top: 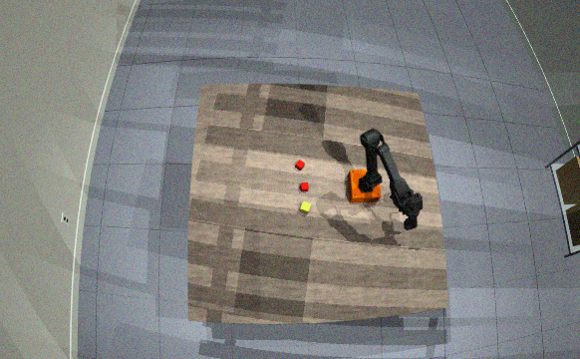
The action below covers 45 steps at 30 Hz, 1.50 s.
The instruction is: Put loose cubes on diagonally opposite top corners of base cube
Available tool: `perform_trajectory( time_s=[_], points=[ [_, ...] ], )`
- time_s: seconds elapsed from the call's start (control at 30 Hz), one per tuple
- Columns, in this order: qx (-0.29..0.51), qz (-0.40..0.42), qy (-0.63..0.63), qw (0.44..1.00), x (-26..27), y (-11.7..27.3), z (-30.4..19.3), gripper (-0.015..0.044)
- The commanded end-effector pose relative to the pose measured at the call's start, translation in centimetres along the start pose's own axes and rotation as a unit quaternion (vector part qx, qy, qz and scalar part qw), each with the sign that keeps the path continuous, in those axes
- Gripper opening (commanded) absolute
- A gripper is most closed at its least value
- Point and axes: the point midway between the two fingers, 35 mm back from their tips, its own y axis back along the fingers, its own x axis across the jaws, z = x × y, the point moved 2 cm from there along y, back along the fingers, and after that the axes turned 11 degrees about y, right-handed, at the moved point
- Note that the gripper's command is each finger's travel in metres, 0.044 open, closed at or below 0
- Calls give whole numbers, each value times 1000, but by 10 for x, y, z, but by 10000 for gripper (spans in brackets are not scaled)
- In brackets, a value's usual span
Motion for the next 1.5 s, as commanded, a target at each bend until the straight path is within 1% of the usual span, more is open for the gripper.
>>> perform_trajectory(
  time_s=[0.0, 0.17, 0.33, 0.5, 0.67, 0.83, 1.03, 1.27, 1.47],
  points=[
    [34, -35, -119, 992, -23, 12, -26, 265],
    [61, -77, -246, 964, -42, 30, -55, 265],
    [81, -120, -369, 918, -56, 50, -87, 265],
    [94, -163, -485, 854, -64, 72, -118, 265],
    [100, -204, -592, 773, -66, 96, -150, 265],
    [100, -244, -687, 677, -63, 122, -181, 265],
    [91, -288, -782, 545, -51, 153, -216, 265],
    [71, -332, -864, 372, -27, 190, -253, 265],
    [46, -362, -906, 213, 2, 220, -279, 265]
  ],
)
